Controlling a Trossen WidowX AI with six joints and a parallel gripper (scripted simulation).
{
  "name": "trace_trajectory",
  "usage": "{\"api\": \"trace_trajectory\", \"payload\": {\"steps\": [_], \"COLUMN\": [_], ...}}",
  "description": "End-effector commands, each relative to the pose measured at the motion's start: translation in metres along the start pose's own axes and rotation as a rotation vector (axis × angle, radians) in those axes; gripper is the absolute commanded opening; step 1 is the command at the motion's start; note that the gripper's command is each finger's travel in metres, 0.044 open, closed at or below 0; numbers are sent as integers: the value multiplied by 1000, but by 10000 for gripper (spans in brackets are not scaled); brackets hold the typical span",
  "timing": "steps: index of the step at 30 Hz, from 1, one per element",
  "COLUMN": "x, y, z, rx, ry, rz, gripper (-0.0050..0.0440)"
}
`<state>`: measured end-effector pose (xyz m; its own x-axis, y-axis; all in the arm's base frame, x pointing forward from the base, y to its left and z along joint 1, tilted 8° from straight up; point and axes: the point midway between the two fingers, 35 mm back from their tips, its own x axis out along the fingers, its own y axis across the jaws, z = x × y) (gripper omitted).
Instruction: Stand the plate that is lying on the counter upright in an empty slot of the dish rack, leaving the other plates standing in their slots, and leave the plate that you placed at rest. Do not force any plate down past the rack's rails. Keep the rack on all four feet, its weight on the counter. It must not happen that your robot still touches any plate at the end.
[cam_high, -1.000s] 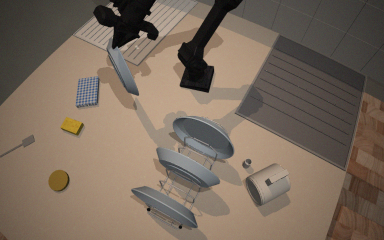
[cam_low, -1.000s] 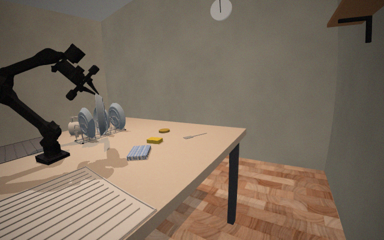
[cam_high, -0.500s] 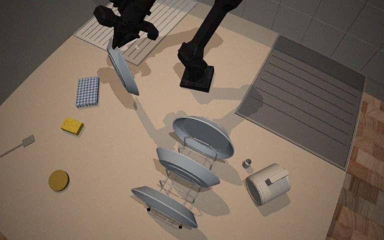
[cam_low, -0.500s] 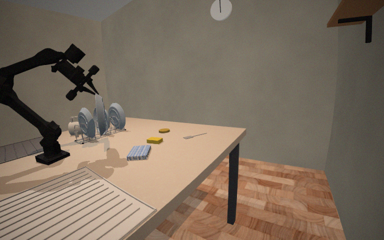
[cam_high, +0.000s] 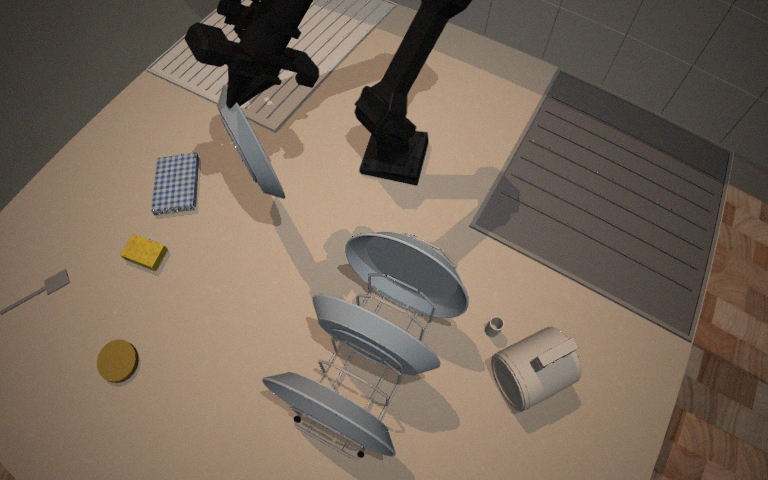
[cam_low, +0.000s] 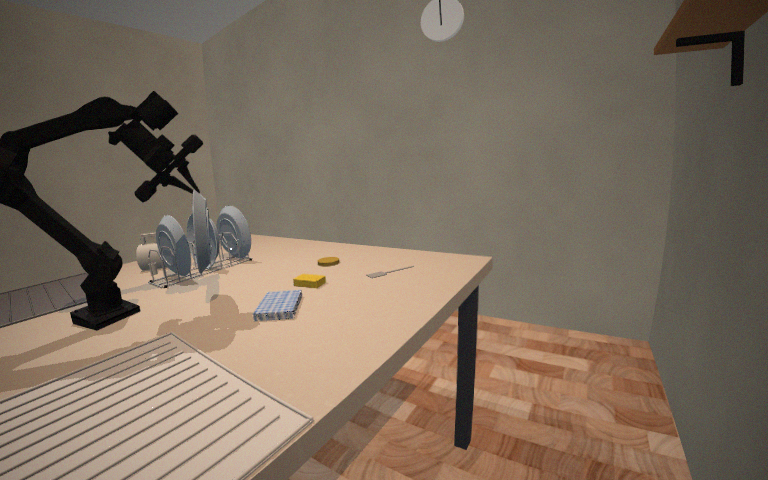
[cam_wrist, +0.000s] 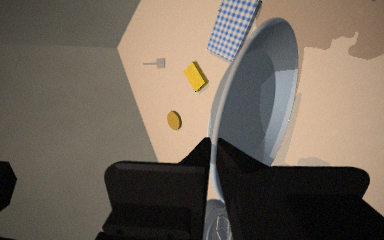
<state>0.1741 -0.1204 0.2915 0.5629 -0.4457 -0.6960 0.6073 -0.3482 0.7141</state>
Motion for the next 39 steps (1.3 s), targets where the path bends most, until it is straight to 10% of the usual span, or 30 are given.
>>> {"api": "trace_trajectory", "payload": {"steps": [1,39], "x": [-5,0], "y": [8,19], "z": [-4,-57], "rx": [9,25], "ry": [-2,-6], "rz": [18,-50], "gripper": [0,0]}}
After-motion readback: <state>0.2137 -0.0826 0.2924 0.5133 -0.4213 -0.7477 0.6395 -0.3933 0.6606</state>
